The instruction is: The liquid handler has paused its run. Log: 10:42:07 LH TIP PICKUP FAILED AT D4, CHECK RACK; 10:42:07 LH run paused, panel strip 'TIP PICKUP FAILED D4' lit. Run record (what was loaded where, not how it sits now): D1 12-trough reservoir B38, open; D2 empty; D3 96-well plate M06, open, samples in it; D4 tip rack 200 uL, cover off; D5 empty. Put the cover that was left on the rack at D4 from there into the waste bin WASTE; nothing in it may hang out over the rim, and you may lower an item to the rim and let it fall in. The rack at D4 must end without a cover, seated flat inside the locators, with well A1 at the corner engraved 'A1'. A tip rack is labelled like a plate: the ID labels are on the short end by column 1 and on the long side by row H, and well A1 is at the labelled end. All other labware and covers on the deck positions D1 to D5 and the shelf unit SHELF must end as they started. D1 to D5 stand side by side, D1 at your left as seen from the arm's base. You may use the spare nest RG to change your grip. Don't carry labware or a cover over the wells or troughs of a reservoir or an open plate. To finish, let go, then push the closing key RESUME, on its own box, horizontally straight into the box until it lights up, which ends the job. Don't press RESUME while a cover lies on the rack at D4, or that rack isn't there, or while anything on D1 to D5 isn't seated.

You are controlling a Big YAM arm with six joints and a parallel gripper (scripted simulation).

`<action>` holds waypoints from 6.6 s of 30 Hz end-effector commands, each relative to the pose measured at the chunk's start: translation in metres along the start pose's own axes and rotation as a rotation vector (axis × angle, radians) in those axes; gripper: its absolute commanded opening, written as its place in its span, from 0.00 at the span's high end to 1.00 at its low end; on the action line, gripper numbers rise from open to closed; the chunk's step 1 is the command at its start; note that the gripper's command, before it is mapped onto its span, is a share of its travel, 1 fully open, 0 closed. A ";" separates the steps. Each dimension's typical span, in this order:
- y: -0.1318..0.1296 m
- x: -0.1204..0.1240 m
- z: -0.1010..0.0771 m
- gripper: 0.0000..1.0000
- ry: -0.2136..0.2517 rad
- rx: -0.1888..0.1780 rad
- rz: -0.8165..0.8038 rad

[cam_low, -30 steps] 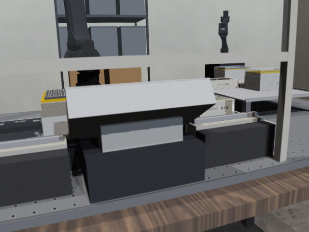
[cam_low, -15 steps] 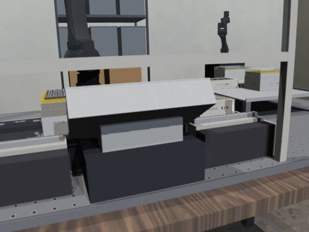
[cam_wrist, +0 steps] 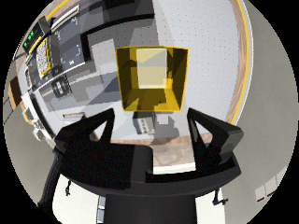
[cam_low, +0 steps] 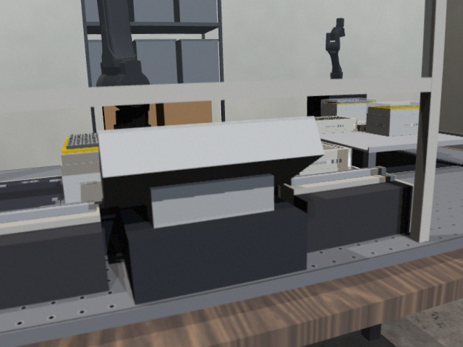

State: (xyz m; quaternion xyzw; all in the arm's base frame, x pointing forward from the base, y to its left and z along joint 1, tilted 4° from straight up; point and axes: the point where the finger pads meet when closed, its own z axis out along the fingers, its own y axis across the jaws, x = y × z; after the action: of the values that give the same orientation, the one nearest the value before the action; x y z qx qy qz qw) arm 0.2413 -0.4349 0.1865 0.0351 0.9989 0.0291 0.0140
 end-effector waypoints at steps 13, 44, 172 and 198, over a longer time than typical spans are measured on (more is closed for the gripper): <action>-0.016 -0.003 -0.048 0.00 -0.039 0.061 0.003; -0.016 -0.003 -0.048 0.00 -0.039 0.060 0.003; 0.361 -0.156 -0.041 0.00 -0.070 0.018 -0.097; 0.369 -0.143 0.045 0.00 -0.003 0.004 -0.105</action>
State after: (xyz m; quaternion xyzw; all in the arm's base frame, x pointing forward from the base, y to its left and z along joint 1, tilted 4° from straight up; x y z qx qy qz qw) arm 0.4016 -0.0796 0.1751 -0.0151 0.9995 0.0278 0.0096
